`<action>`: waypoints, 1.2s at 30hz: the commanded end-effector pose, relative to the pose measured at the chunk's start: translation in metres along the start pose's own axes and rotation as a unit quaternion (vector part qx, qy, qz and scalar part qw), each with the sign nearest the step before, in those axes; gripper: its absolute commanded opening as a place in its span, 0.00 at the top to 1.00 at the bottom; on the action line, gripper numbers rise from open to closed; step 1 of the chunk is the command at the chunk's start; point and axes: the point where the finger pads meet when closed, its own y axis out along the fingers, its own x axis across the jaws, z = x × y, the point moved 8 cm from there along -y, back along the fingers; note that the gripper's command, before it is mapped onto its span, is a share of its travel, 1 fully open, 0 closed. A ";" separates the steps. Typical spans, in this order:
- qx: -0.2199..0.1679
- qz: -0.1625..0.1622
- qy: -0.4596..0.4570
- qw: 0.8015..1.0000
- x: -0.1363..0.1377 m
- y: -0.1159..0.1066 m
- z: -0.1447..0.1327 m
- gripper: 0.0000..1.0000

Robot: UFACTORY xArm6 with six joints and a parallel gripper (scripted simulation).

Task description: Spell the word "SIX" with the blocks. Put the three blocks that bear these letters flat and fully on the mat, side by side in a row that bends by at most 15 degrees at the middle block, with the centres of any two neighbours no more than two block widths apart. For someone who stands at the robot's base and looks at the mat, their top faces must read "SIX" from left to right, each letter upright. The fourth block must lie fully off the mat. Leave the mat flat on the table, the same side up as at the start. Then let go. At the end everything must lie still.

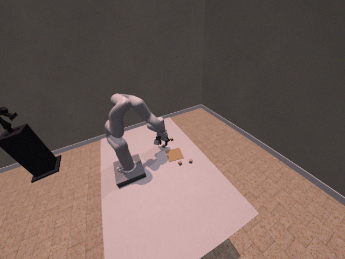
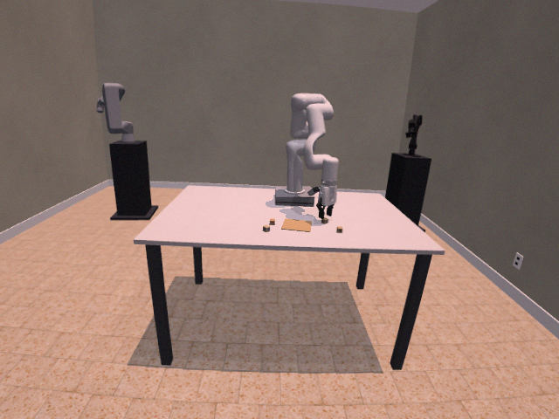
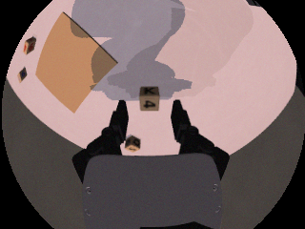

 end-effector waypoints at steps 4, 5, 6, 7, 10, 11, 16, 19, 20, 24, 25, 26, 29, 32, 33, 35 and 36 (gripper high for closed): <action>-0.002 0.001 0.000 1.000 0.000 -0.001 -0.001 0.37; -0.002 0.001 0.000 1.000 0.000 -0.001 -0.001 0.37; -0.002 0.001 0.000 1.000 0.000 -0.001 -0.001 0.37; -0.002 0.001 0.000 1.000 0.000 -0.001 -0.001 0.37; -0.002 0.001 0.000 1.000 0.000 -0.001 -0.001 0.37; -0.002 0.001 0.000 1.000 0.000 -0.001 -0.001 0.37; -0.002 0.001 0.000 1.000 0.000 -0.001 -0.001 0.37; -0.002 0.001 0.000 1.000 0.000 0.001 -0.001 0.37; -0.002 0.001 0.000 1.000 0.000 0.002 -0.001 0.37; -0.002 0.001 0.000 1.000 0.000 0.007 -0.001 0.37; -0.002 0.001 0.000 1.000 0.000 0.007 -0.001 0.37; -0.002 0.001 0.000 1.000 0.000 0.007 -0.001 0.37; -0.002 0.001 0.000 1.000 0.000 0.012 -0.001 0.37; -0.002 0.001 0.000 1.000 0.000 0.017 -0.001 0.37; -0.002 0.001 0.000 1.000 0.000 0.019 -0.001 0.37; -0.002 0.001 0.000 1.000 0.000 0.022 -0.001 0.37; -0.002 0.001 0.000 1.000 0.000 0.024 -0.001 0.37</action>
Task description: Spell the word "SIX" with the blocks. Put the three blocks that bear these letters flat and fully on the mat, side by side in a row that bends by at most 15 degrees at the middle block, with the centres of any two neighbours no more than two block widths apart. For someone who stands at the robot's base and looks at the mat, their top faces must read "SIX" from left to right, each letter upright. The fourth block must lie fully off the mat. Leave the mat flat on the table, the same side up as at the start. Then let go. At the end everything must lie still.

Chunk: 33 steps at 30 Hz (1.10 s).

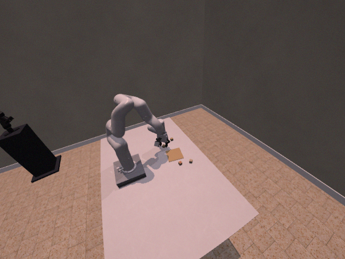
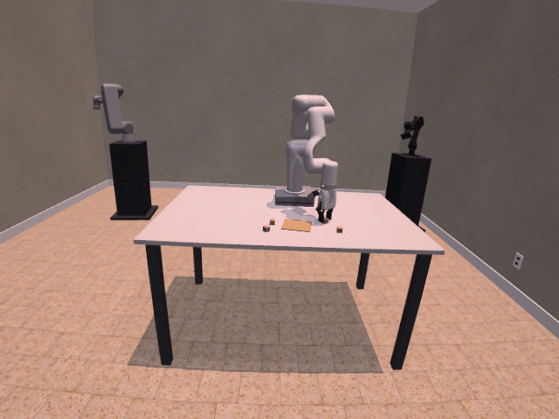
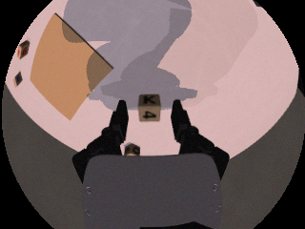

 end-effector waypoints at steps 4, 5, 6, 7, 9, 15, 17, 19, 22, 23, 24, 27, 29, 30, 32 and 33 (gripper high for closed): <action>-0.002 0.001 0.000 1.000 -0.001 0.008 -0.001 0.37; -0.002 0.001 0.000 1.000 -0.001 0.008 -0.001 0.37; -0.002 0.001 0.000 1.000 -0.001 0.008 -0.001 0.37; -0.002 0.001 0.000 1.000 -0.001 0.008 -0.001 0.37; -0.002 0.001 0.000 1.000 -0.001 0.009 -0.001 0.37; -0.002 0.001 0.000 1.000 -0.001 0.009 -0.001 0.37; -0.002 0.001 0.000 1.000 -0.001 0.009 -0.001 0.37; -0.002 0.001 0.000 1.000 -0.001 0.009 -0.001 0.37; -0.002 0.001 0.000 1.000 -0.001 0.009 -0.001 0.37; -0.002 0.001 0.000 1.000 -0.001 0.009 -0.001 0.37; -0.002 0.001 0.000 1.000 -0.001 0.009 -0.001 0.37; -0.002 0.001 0.000 1.000 -0.001 0.009 -0.001 0.37; -0.002 0.001 0.000 1.000 -0.001 0.009 -0.001 0.37; -0.002 0.001 0.000 1.000 -0.001 0.009 -0.001 0.37; -0.002 0.001 0.000 1.000 -0.001 0.009 -0.001 0.37; -0.002 0.001 0.000 1.000 -0.001 0.009 -0.001 0.37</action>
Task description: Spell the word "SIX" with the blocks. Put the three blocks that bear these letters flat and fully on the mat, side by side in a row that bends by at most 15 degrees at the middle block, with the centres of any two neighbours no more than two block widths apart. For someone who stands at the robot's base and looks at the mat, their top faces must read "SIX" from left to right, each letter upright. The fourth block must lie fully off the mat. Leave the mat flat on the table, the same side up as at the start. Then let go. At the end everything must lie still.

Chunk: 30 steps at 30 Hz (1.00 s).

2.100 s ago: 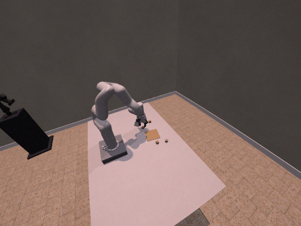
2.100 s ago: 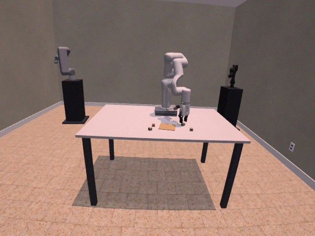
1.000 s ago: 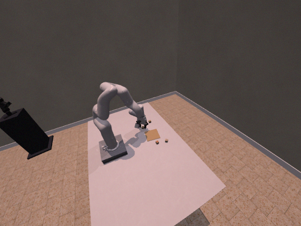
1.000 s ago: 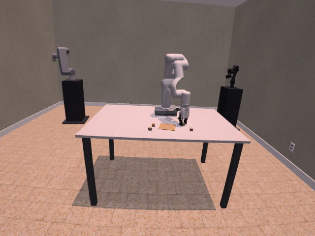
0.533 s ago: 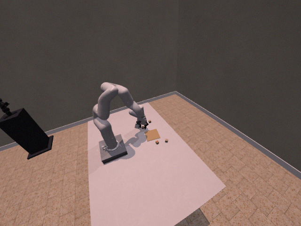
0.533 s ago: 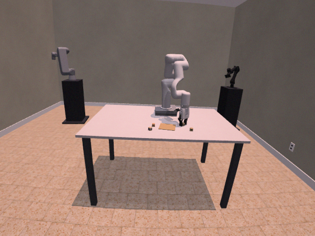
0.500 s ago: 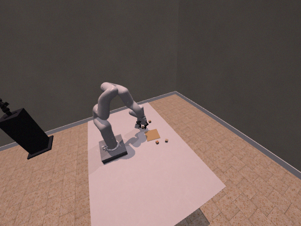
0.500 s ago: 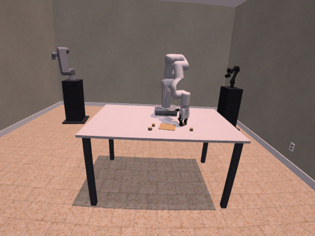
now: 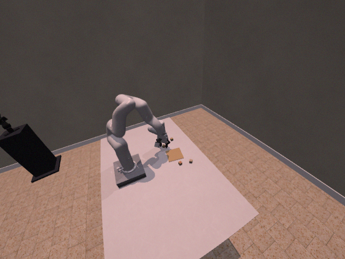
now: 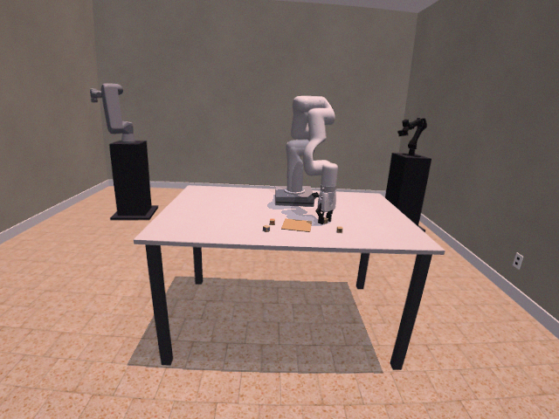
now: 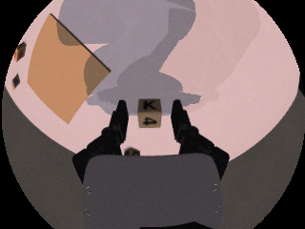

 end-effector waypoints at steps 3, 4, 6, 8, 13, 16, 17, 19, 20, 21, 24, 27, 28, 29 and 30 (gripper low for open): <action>-0.002 0.001 0.000 1.000 0.000 -0.001 -0.001 0.37; -0.002 0.001 0.000 1.000 0.000 -0.001 -0.001 0.37; -0.002 0.001 0.000 1.000 0.000 -0.001 -0.001 0.37; -0.002 0.001 0.000 1.000 0.000 -0.001 -0.001 0.37; -0.002 0.001 0.000 1.000 0.000 -0.001 -0.001 0.58; -0.002 0.001 0.000 1.000 0.000 -0.001 -0.001 0.58; -0.002 0.001 0.000 1.000 0.000 -0.001 -0.001 0.58; -0.002 0.001 0.000 1.000 0.000 -0.001 -0.001 0.58; -0.002 0.001 0.000 1.000 0.000 -0.001 -0.001 0.58; -0.002 0.001 0.000 1.000 0.000 -0.001 -0.001 0.58; -0.002 0.001 0.000 1.000 0.000 -0.001 -0.001 0.58; -0.002 0.001 0.000 1.000 0.000 -0.001 -0.001 0.58; -0.002 0.001 0.000 1.000 0.000 -0.001 -0.001 0.58; -0.002 0.001 0.000 1.000 0.000 -0.001 -0.001 0.58; -0.002 0.001 0.000 1.000 0.000 -0.001 -0.001 0.79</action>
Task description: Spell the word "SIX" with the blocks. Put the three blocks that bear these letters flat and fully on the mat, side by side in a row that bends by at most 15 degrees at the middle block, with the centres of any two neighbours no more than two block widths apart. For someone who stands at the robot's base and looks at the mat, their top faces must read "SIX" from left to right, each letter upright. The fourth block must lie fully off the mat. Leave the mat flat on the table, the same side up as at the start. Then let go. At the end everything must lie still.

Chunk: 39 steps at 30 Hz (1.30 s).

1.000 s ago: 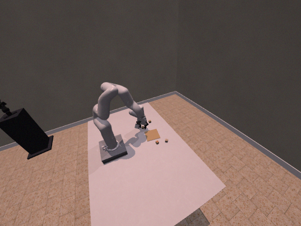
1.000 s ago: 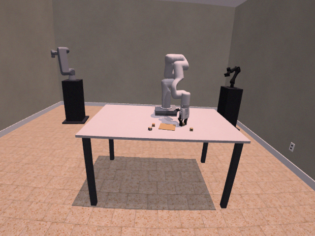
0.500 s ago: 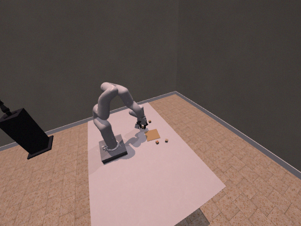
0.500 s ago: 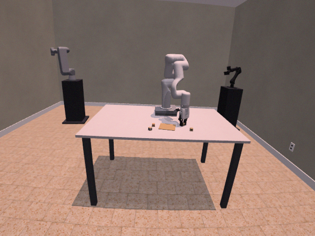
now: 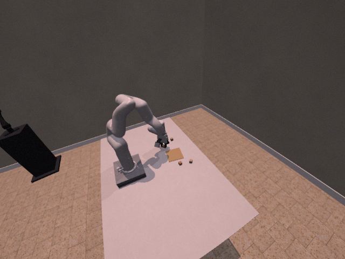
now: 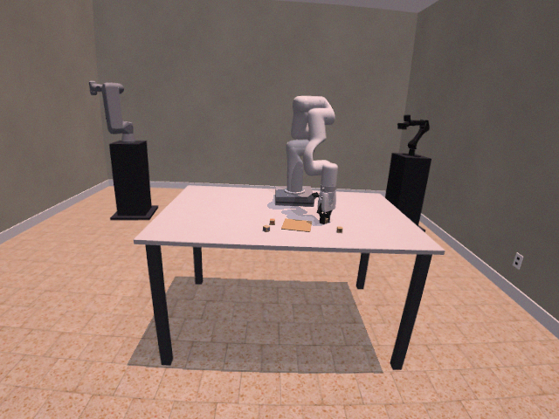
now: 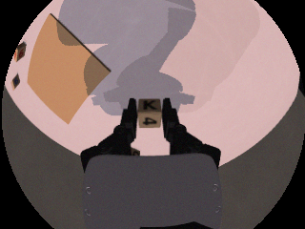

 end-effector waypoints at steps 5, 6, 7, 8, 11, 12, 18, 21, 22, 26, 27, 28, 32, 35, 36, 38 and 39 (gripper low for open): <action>-0.002 0.001 0.000 1.000 0.000 -0.001 -0.001 0.79; -0.002 0.001 0.000 1.000 0.000 -0.001 -0.001 0.79; -0.002 0.001 0.000 1.000 0.000 -0.001 -0.001 0.79; -0.002 0.001 0.000 1.000 0.000 -0.001 -0.001 0.79; -0.002 0.001 0.000 1.000 0.000 -0.001 -0.001 0.79; -0.002 0.001 0.000 1.000 0.000 -0.001 -0.001 0.79; -0.002 0.001 0.000 1.000 0.000 -0.001 -0.001 0.79; -0.002 0.001 0.000 1.000 0.000 -0.001 -0.001 0.79; -0.002 0.001 0.000 1.000 0.000 -0.001 -0.001 0.79; -0.002 0.001 0.000 1.000 0.000 -0.001 -0.001 0.79; -0.002 0.001 0.000 1.000 0.000 -0.001 -0.001 0.79; -0.002 0.001 0.000 1.000 0.000 -0.001 -0.001 0.79; -0.002 0.001 0.000 1.000 0.000 -0.001 -0.001 0.79; -0.002 0.001 0.000 1.000 0.000 -0.001 -0.001 0.79; -0.002 0.001 0.000 1.000 0.000 -0.003 -0.001 0.79; -0.002 0.001 0.000 1.000 0.000 -0.007 -0.001 0.79; -0.002 0.001 0.000 1.000 0.000 -0.011 -0.001 0.79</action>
